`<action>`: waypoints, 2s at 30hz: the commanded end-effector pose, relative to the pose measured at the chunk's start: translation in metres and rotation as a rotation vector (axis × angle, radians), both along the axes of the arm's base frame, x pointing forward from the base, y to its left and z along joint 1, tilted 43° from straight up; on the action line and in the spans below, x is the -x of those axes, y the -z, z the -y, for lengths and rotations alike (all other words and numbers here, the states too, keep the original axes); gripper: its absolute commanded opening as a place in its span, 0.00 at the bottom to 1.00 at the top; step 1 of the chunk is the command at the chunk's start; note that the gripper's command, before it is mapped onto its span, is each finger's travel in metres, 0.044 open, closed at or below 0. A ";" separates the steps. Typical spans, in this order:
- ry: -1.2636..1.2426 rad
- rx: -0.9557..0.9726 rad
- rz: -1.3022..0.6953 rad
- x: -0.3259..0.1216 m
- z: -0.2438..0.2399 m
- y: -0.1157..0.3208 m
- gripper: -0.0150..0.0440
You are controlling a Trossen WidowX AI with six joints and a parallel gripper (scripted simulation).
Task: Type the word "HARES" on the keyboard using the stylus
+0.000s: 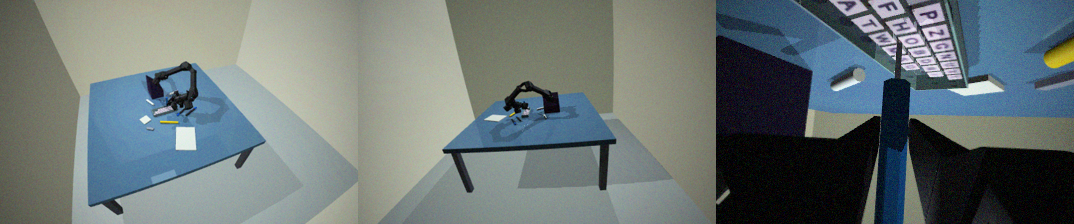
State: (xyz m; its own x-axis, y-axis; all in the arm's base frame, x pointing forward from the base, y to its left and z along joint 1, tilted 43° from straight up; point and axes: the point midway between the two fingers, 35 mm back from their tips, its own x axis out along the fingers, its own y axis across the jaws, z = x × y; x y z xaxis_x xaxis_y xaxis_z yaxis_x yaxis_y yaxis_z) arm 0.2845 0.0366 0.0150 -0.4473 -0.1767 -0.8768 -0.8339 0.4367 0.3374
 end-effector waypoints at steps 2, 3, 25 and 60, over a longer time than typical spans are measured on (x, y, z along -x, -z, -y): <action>0.007 -0.002 0.000 0.000 -0.003 0.002 0.39; 0.007 -0.002 0.000 0.000 -0.003 0.003 0.39; 0.007 -0.002 0.000 0.000 -0.009 0.009 0.39; 0.007 -0.001 0.001 0.002 0.015 -0.017 0.39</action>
